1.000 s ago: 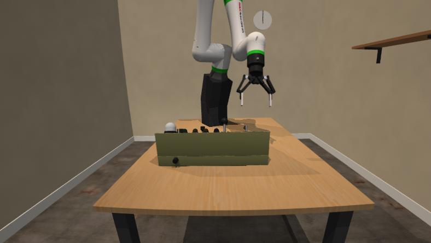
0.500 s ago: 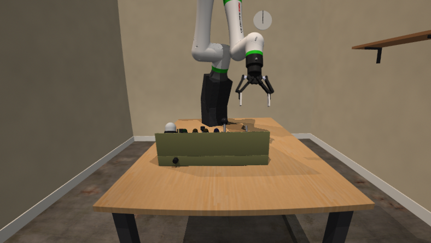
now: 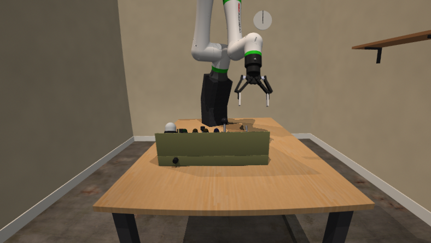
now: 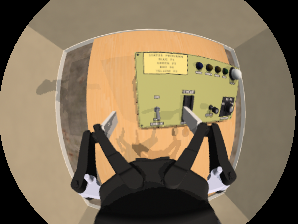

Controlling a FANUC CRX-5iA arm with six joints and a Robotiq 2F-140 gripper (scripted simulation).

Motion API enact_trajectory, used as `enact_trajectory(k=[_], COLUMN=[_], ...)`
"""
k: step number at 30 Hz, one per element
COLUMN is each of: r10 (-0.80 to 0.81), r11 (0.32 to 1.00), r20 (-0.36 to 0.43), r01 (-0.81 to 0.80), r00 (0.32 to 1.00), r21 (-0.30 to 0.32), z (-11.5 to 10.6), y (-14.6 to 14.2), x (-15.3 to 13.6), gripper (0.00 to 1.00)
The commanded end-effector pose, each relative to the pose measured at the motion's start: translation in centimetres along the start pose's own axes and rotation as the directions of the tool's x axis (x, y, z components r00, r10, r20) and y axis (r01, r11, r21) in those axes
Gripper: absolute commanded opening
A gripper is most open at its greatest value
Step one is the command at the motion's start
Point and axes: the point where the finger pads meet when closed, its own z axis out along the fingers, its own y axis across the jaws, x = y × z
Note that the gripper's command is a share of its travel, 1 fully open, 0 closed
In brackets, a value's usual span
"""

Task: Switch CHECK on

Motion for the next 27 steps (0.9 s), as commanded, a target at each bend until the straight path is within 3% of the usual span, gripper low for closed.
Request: enact_trajectory(k=[1, 27], r10=[0.000, 0.004], r11=[1.000, 1.000], r20=[-0.005, -0.007], r01=[0.000, -0.004], r00=[1.000, 1.000], r21=[0.004, 0.009], z=[0.03, -0.15], y=[0.01, 0.43], x=[0.01, -0.66], gripper=[1.00, 1.00])
